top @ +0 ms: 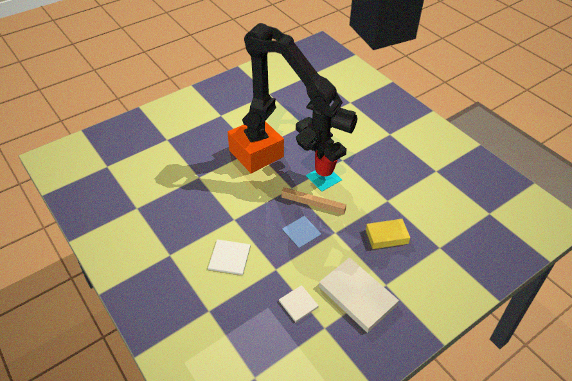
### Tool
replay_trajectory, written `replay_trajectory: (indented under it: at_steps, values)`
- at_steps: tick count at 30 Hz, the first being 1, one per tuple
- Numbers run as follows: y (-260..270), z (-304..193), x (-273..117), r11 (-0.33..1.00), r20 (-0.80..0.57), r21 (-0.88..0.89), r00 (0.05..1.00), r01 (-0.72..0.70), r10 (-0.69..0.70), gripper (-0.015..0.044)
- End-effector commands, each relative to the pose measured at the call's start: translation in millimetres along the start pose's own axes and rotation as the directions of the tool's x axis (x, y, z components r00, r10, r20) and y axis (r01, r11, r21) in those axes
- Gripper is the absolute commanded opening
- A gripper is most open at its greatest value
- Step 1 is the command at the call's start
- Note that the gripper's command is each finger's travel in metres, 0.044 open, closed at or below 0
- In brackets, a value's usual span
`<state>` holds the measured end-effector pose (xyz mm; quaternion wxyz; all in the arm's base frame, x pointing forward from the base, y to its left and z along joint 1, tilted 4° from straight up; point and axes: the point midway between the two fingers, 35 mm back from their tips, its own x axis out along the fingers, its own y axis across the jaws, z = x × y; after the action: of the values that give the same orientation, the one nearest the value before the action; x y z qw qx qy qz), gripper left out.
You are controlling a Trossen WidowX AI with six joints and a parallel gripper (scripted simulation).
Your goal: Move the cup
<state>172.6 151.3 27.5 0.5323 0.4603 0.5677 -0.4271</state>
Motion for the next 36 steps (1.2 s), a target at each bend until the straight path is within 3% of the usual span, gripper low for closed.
replay_trajectory:
  at_steps: [1, 18, 33, 36]
  values:
    - [-1.2, -0.5, 7.9, 1.000, 0.000, 0.003, 1.000, 0.006, -0.006, 0.0000]
    - [-3.5, -1.1, 32.6, 1.000, 0.000, 0.003, 1.000, 0.007, -0.007, 0.0000]
    - [-2.7, -0.8, 30.2, 1.000, 0.001, 0.000, 1.000, 0.003, -0.003, 0.0000]
    - [-2.7, -0.8, 30.2, 1.000, 0.001, 0.000, 1.000, 0.003, -0.003, 0.0079]
